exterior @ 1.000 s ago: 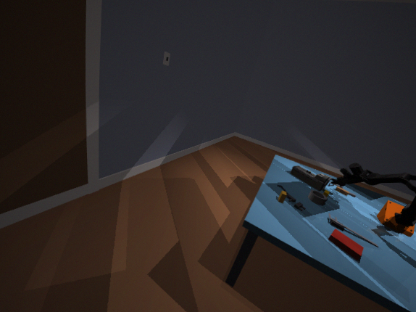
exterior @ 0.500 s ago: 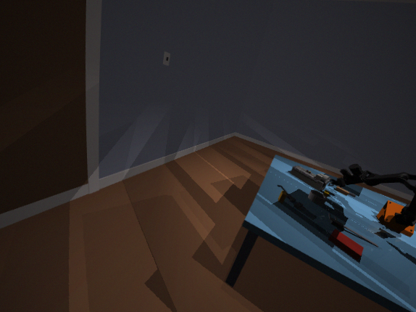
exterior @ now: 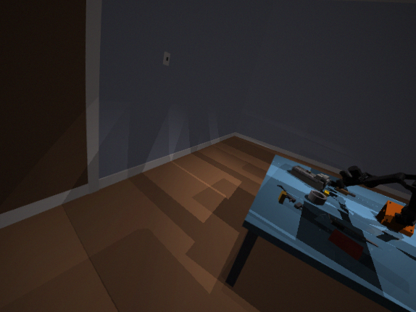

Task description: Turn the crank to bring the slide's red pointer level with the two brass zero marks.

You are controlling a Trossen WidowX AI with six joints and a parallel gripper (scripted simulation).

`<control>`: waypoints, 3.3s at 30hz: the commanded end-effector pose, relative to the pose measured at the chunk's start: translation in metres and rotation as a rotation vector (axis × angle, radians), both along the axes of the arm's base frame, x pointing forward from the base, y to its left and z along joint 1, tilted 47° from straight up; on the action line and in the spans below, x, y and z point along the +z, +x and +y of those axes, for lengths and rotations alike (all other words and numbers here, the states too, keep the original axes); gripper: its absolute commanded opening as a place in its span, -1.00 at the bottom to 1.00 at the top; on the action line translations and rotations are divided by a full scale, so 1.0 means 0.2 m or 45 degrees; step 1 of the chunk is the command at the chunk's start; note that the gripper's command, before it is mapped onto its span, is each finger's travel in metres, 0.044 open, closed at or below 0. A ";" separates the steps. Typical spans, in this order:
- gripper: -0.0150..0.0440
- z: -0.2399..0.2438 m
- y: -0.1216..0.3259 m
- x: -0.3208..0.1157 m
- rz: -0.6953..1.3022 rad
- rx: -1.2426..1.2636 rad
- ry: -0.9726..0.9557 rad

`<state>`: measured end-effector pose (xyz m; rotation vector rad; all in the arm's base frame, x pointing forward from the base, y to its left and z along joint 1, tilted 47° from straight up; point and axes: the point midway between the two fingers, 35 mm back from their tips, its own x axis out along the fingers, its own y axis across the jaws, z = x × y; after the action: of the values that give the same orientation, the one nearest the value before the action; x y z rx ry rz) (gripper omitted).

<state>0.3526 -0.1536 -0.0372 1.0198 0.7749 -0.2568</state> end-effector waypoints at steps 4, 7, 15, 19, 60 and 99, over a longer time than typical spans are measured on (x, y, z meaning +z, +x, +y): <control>-0.49 0.05 0.01 -0.05 0.017 0.001 0.003; -0.49 0.07 0.02 -0.06 0.017 0.001 0.004; -0.49 0.12 0.05 -0.07 0.017 0.001 0.005; -0.49 0.14 0.06 -0.07 0.017 0.001 0.006; -0.49 0.22 0.13 0.00 0.016 0.001 0.008; -0.49 0.24 0.16 0.04 0.016 0.001 0.008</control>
<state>0.3792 -0.1102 -0.0354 1.0266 0.7981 -0.2857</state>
